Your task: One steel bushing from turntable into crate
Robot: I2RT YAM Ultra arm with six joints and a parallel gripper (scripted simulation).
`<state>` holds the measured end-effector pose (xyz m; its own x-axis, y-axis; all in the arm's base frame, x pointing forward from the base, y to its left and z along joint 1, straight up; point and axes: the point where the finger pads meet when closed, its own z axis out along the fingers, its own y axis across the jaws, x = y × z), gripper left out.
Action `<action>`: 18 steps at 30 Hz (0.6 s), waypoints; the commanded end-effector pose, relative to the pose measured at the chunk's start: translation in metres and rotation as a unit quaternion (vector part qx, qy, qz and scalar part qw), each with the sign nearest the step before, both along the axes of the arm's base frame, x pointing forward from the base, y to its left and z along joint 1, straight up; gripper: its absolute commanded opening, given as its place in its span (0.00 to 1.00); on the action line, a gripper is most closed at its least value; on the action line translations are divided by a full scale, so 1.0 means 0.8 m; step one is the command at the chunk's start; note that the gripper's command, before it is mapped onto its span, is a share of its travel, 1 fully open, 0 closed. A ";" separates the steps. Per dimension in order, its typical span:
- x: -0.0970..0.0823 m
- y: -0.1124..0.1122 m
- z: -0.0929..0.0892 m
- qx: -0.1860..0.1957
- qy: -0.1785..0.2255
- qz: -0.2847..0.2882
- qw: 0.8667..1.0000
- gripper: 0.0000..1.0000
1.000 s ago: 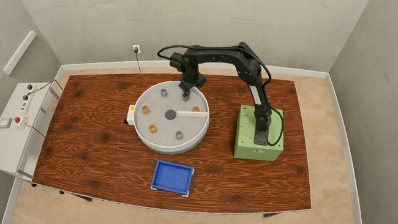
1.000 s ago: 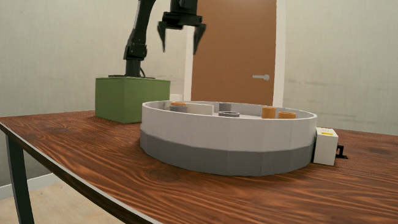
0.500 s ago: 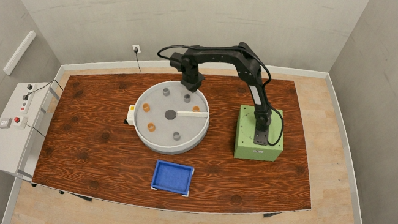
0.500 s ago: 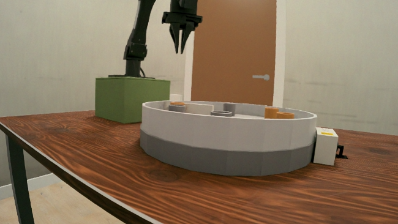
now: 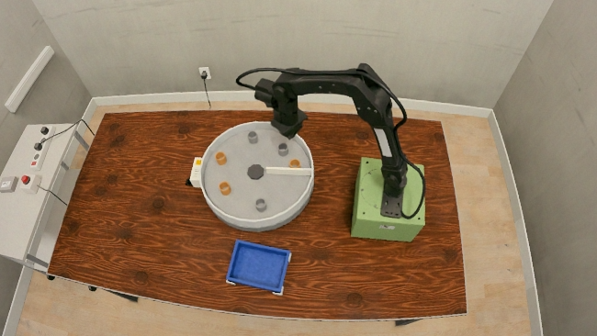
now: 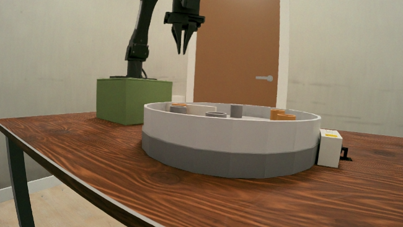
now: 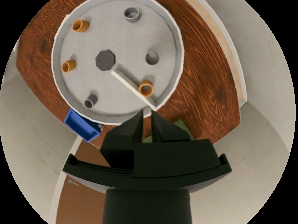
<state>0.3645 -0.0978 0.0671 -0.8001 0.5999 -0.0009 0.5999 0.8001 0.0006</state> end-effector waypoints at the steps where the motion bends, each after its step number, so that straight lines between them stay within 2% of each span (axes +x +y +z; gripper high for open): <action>1: 0.002 -0.002 0.001 -0.001 -0.008 0.001 1.000 0.11; 2: 0.002 -0.002 0.001 -0.001 -0.008 0.001 1.000 0.11; 3: 0.002 -0.002 0.001 -0.001 -0.008 0.001 1.000 0.18; 18: 0.002 -0.002 0.001 -0.001 -0.008 0.001 1.000 0.18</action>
<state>0.3645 -0.0978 0.0671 -0.8001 0.5999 -0.0009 0.5999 0.8001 0.0006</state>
